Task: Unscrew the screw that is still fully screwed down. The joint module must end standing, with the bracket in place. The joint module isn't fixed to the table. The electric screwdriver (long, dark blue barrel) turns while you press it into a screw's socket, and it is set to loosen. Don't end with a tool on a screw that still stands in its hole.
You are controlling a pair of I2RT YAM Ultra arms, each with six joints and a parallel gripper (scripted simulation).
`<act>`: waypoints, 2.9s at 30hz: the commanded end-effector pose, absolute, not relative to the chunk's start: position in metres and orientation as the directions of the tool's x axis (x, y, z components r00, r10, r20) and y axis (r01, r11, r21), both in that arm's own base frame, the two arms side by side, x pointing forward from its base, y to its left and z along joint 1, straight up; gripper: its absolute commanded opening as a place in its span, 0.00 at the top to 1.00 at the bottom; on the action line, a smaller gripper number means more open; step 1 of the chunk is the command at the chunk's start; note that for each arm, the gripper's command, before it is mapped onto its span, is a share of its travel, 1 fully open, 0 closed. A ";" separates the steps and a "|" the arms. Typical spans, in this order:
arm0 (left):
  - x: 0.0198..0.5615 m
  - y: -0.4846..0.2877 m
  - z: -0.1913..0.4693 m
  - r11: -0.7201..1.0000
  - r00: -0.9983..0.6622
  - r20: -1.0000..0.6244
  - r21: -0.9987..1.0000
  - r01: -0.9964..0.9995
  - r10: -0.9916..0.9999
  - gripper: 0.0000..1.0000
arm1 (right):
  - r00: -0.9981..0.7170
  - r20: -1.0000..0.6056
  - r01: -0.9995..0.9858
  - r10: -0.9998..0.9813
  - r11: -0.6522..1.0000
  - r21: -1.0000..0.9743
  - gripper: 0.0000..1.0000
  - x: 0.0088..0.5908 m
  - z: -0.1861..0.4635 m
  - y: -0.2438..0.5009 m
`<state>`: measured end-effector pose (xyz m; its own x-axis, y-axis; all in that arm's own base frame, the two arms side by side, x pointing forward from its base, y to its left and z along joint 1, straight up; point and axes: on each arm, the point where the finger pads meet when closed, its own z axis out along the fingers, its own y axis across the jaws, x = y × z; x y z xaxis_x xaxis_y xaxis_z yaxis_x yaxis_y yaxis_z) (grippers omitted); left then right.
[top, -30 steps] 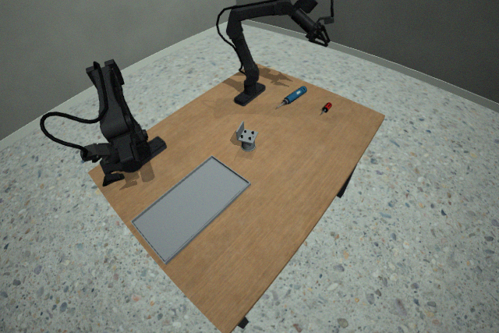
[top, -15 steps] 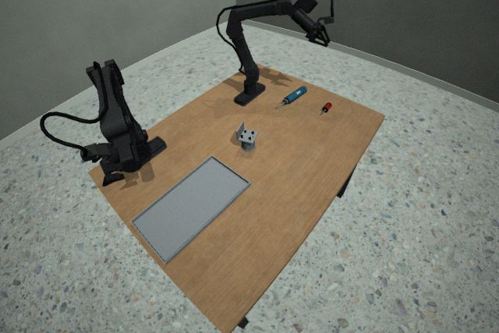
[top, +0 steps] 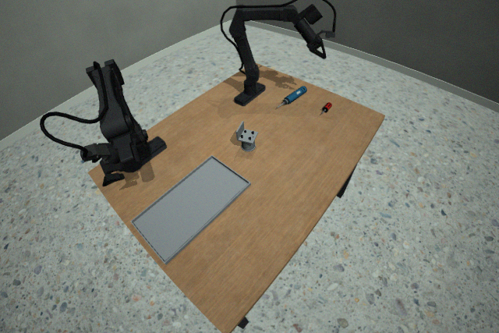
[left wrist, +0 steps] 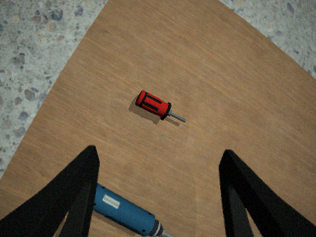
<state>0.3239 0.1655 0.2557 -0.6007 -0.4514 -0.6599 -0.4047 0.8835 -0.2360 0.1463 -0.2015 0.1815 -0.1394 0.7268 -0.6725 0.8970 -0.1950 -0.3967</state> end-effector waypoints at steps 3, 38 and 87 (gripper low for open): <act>0.317 0.160 0.254 0.855 -0.584 -0.639 -0.262 -0.447 -0.501 0.35 | -0.138 -0.680 0.899 0.720 -0.197 -0.392 0.00 0.147 0.184 -0.203; 0.272 0.146 0.132 0.486 -0.445 -0.202 -0.254 -0.836 -0.872 0.35 | -0.138 -0.680 0.899 0.720 -0.197 -0.392 0.00 0.147 0.184 -0.203; 0.214 0.129 0.067 0.120 -0.120 -0.007 -0.009 -0.993 -0.993 0.35 | -0.136 -0.676 0.899 0.724 -0.196 -0.391 0.07 0.147 0.183 -0.202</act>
